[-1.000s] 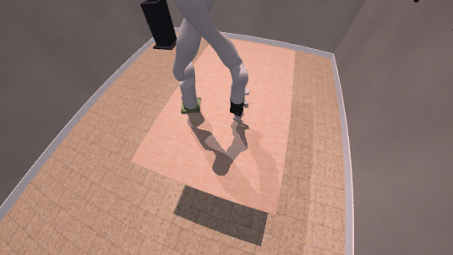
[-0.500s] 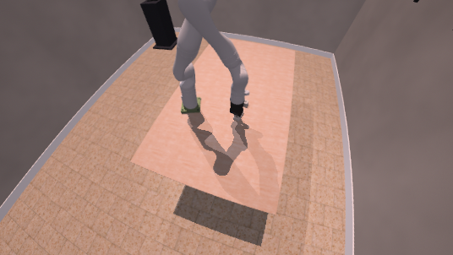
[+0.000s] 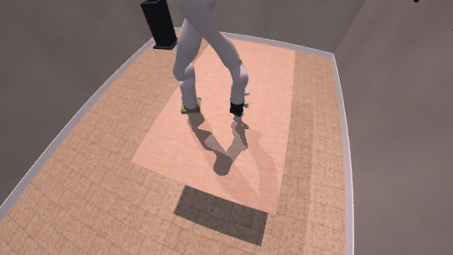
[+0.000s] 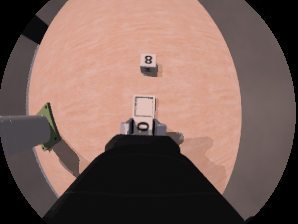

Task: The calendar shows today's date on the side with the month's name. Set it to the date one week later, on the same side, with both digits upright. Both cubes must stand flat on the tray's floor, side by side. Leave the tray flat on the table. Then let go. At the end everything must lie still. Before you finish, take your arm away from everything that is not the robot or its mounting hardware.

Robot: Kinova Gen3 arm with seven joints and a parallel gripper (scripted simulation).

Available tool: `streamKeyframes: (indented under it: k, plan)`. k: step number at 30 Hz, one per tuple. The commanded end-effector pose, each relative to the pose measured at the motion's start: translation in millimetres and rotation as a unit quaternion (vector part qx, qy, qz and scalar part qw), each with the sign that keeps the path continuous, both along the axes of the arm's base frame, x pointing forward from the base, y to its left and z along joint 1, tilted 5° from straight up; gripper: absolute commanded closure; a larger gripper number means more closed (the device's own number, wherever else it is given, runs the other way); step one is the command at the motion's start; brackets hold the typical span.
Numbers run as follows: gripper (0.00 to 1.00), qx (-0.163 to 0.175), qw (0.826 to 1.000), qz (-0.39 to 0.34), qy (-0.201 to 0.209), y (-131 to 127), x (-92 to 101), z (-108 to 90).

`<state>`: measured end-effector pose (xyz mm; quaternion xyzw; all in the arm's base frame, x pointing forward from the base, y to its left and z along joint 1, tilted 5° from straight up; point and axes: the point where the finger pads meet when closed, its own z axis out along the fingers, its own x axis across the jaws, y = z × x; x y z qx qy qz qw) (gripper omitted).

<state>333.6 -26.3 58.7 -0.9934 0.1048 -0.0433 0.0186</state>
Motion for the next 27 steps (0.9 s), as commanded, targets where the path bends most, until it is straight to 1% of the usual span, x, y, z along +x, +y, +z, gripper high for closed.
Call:
streamKeyframes:
  k: [1, 17, 27]
  plan:
    - [0.40, 0.000, 1.000, 0.000, -0.001, -0.1, 0.4, 0.4]
    - [0.40, 0.000, 1.000, 0.000, -0.001, -0.1, 0.6, -1.5]
    - [0.40, 0.000, 1.000, 0.000, -0.001, 0.1, 1.0, -6.1]
